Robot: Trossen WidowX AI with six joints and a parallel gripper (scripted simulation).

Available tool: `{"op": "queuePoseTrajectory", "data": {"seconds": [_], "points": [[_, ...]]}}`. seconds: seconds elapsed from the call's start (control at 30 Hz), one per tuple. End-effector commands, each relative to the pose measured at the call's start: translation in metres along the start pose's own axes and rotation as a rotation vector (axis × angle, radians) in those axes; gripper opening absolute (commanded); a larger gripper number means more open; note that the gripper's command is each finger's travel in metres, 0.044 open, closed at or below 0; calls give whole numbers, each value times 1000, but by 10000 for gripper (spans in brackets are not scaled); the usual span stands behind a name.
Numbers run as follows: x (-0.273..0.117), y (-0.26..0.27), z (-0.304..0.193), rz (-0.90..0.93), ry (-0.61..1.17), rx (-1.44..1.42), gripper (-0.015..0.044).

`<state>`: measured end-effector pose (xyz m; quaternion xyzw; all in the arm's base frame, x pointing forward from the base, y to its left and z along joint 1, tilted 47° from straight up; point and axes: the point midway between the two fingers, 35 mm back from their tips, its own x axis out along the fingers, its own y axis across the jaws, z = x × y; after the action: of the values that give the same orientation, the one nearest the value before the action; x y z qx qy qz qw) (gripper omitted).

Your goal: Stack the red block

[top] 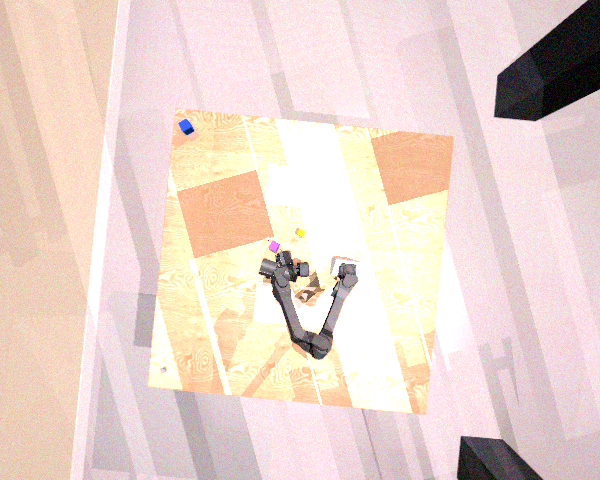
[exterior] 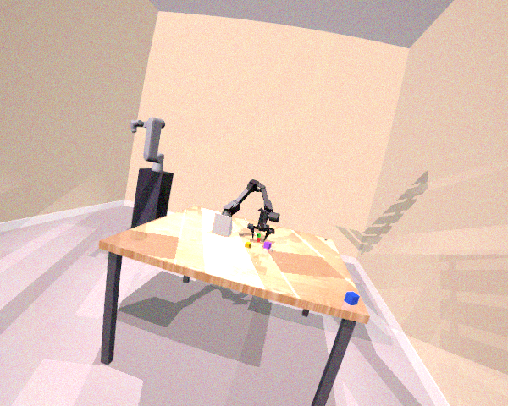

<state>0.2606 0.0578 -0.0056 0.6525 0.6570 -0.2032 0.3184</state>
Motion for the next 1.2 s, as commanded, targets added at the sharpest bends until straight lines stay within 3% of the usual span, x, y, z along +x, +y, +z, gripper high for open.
{"op": "queuePoseTrajectory", "data": {"seconds": [0.0,0.23,0.5,0.57,1.17], "points": [[0,0,-1,2,5,5,282],[0,0,-1,2,5,5,99],[0,0,-1,2,5,5,45],[-2,0,0,2,5,5,0],[-82,0,1,1,1,5,0]]}}
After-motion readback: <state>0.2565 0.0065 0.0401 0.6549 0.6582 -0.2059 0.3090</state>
